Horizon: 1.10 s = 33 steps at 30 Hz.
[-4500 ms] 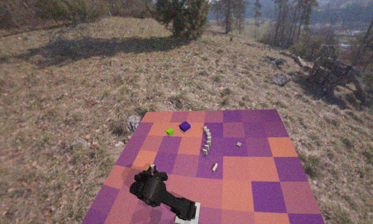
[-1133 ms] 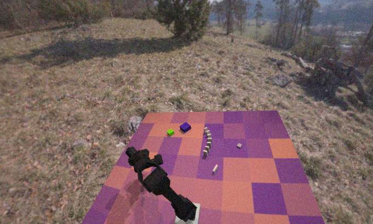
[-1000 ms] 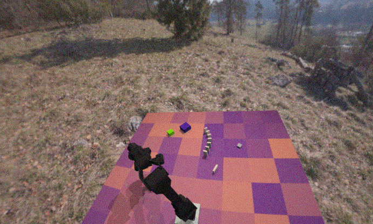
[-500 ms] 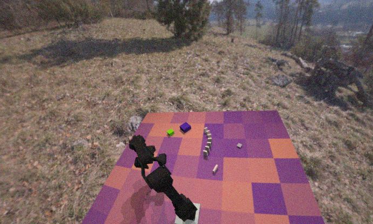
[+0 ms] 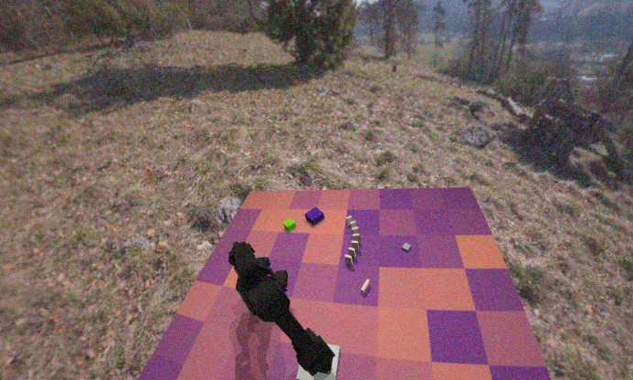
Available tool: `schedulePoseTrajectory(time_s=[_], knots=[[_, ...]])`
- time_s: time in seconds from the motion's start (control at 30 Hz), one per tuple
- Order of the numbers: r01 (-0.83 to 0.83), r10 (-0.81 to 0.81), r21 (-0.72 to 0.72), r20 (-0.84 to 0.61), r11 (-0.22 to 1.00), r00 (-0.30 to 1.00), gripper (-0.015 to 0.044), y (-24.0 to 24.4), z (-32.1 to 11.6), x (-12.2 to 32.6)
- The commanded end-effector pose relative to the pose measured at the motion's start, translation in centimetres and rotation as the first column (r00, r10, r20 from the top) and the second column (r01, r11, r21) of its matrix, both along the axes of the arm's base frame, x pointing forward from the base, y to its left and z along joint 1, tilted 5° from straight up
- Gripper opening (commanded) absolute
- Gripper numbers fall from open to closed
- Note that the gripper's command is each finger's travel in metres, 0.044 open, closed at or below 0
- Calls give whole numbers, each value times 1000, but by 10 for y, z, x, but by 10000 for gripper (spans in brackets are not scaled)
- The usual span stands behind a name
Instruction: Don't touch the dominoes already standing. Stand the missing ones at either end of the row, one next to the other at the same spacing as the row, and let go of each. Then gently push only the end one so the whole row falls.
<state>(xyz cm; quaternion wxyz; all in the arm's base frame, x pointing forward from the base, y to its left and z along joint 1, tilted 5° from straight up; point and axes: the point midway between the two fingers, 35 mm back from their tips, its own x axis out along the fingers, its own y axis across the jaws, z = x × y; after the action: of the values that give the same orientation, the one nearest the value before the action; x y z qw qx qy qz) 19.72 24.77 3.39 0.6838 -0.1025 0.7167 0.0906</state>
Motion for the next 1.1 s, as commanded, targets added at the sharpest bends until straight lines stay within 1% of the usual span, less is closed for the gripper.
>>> schedulePoseTrajectory(time_s=[0.0,0.13,0.53,0.57,0.9,0.97,1.07], knots=[[4,-4,0,-6,1000,1000,440,0,-7,-2],[4,-4,0,-6,1000,1000,440,-1,-11,-2],[4,-4,0,-6,1000,1000,125,-1,-11,-2],[4,-4,0,-6,1000,1000,107,-1,-11,-2],[4,-4,0,-6,1000,1000,107,0,-9,-2],[4,-4,0,-5,1000,1000,107,3,8,2],[2,-2,-1,-4,1000,1000,107,7,49,7]])
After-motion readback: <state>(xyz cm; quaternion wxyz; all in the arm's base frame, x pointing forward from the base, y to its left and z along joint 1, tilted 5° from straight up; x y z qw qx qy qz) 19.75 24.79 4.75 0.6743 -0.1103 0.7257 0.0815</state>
